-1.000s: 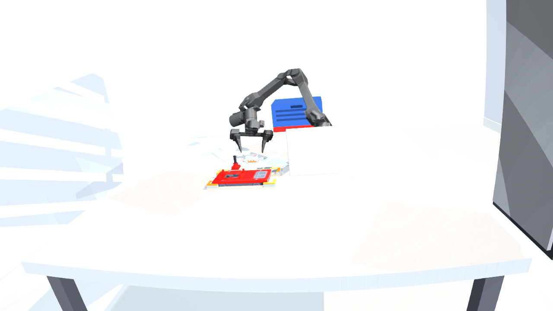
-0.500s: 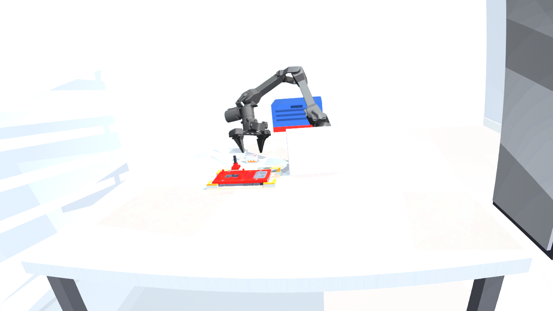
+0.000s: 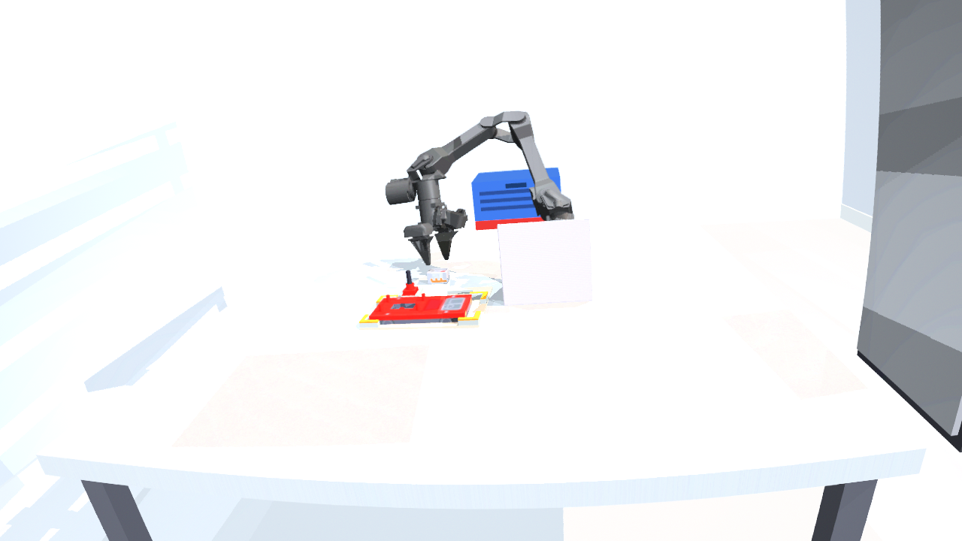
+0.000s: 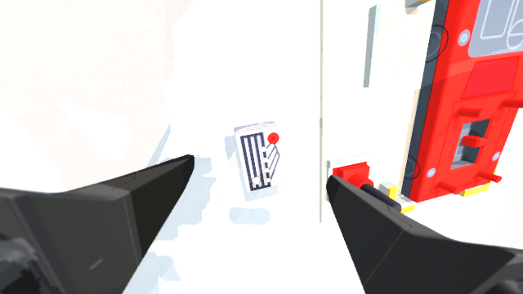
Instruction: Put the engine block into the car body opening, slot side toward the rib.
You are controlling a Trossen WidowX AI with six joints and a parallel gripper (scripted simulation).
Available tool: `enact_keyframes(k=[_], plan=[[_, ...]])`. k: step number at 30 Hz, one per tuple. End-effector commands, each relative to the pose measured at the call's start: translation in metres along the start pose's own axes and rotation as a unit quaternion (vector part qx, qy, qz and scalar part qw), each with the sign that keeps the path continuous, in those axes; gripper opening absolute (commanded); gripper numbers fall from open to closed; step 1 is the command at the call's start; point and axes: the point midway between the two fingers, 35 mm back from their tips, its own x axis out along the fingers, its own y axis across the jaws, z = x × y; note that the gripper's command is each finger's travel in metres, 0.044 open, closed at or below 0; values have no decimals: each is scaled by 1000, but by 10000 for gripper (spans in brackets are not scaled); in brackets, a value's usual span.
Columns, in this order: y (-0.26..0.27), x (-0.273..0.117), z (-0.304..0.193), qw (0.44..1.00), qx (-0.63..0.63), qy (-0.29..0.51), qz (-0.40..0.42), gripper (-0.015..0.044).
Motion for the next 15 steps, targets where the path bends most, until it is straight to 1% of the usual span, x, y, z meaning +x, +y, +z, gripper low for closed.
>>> enact_keyframes(k=[1, 8, 15], plan=[[-1, -4, 2, 997, -64, 19, 36, 440], [-3, -11, 1, 984, -149, 43, 86, 440], [-5, -11, 2, 984, -152, 44, 87, 440]])
